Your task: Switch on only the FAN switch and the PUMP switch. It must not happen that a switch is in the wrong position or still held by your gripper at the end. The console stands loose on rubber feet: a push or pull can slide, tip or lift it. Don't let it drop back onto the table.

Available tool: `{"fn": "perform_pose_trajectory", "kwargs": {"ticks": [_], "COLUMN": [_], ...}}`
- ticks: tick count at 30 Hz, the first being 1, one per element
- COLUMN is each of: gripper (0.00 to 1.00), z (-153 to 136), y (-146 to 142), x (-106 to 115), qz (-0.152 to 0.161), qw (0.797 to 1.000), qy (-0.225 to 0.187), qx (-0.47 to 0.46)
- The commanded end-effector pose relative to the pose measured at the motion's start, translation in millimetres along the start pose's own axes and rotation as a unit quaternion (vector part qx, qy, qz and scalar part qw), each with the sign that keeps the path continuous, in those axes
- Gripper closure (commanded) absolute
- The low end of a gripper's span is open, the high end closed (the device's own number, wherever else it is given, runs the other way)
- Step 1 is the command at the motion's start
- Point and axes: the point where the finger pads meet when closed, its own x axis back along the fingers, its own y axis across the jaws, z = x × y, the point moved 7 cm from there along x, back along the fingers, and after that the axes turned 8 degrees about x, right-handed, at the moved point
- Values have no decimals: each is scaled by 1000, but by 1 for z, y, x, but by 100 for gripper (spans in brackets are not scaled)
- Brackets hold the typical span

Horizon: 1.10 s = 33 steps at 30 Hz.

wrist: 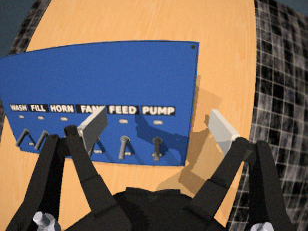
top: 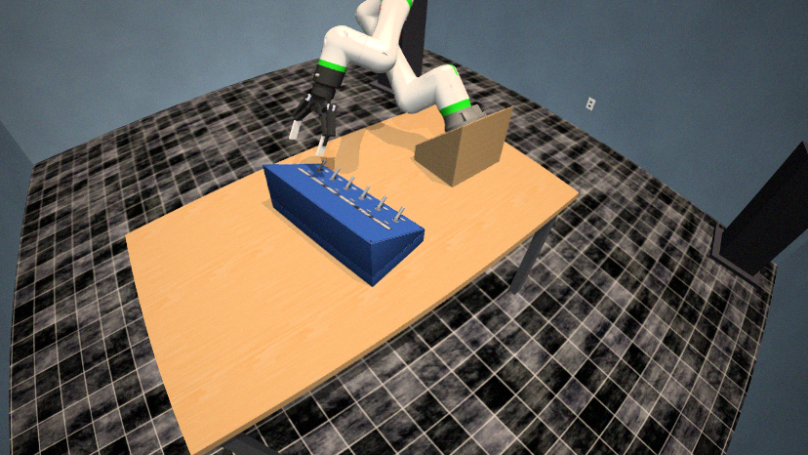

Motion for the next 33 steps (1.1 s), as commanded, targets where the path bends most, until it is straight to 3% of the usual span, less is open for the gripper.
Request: {"fn": "perform_pose_trajectory", "kwargs": {"ticks": [1,18,19,26,33], "gripper": [0,0,100,100,100], "z": [0,0,0,0,0], "y": [0,0,0,0,0], "x": [0,0,0,4,26], "qz": [0,0,0,0,0], "qw": [1000,1000,1000,1000,1000], "qy": [0,0,0,0,0], "qx": [0,0,0,0,0]}}
